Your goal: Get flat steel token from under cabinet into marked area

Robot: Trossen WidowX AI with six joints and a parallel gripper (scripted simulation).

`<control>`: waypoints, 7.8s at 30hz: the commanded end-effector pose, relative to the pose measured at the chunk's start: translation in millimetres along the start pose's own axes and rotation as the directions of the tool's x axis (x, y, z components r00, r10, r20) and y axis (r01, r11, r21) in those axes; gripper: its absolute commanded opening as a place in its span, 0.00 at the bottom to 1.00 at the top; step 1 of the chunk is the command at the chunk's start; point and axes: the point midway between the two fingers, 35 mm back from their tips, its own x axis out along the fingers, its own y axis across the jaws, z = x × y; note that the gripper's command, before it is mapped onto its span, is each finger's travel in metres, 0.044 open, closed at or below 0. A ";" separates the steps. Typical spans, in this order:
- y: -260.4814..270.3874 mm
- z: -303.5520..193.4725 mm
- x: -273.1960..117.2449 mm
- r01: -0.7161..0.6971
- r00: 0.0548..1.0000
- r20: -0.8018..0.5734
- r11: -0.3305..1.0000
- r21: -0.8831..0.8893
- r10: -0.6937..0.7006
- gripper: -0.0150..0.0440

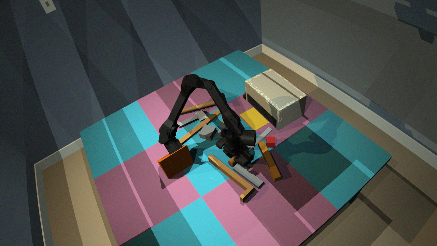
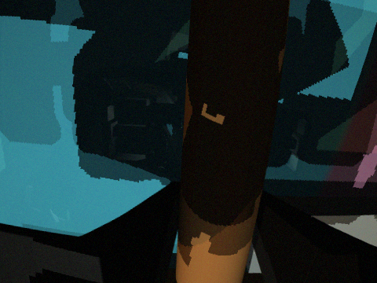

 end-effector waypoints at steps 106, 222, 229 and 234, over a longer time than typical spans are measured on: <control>1.4 62.5 1.7 0.002 1.000 0.006 1.000 -0.004 -0.002 0.25; 8.9 181.1 1.7 -0.001 1.000 0.010 1.000 -0.008 0.001 0.25; 17.0 181.1 2.0 -0.001 1.000 0.010 1.000 -0.008 0.001 0.25; 22.7 181.0 2.1 -0.002 1.000 0.010 1.000 -0.008 0.002 0.25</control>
